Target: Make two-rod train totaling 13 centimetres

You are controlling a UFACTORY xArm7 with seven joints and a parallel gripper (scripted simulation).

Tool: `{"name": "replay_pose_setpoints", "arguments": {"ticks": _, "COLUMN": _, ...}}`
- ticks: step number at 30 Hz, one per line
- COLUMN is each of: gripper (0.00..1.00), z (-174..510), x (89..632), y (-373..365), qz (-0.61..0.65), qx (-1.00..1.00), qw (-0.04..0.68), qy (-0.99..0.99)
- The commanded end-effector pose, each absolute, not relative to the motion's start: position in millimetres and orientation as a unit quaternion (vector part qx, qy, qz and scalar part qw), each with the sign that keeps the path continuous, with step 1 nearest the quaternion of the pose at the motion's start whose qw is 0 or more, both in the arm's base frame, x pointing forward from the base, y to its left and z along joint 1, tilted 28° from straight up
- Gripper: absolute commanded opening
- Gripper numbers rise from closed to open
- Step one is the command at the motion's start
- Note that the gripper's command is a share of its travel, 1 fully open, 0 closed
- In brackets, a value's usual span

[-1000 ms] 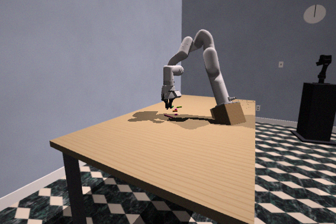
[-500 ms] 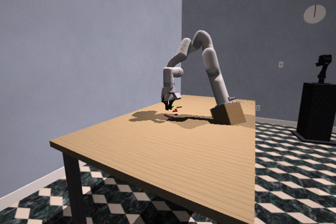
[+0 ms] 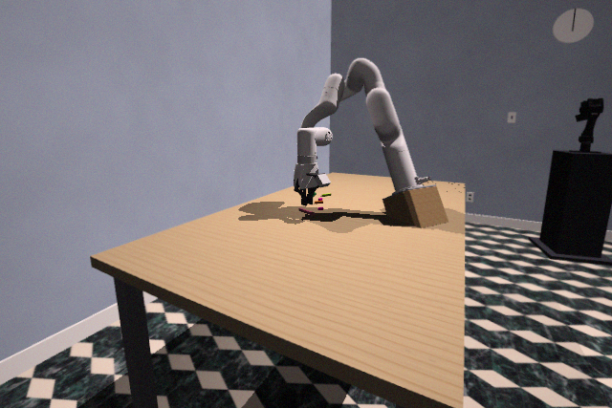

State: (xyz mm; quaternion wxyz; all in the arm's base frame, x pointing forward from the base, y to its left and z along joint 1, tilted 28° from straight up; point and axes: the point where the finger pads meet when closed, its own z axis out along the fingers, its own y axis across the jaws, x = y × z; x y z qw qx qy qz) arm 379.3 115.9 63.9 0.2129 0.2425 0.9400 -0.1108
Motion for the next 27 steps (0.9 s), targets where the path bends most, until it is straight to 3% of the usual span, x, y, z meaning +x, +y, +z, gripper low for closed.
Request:
{"name": "replay_pose_setpoints", "arguments": {"ticks": 1, "gripper": 0.24, "z": 59, "x": 382, "y": 115, "qz": -0.110, "qx": 0.242, "qw": 0.215, "qy": 0.940}}
{"name": "replay_pose_setpoints", "arguments": {"ticks": 27, "gripper": 0.24, "z": 48, "x": 387, "y": 112, "qz": -0.110, "qx": 0.242, "qw": 0.215, "qy": 0.940}}
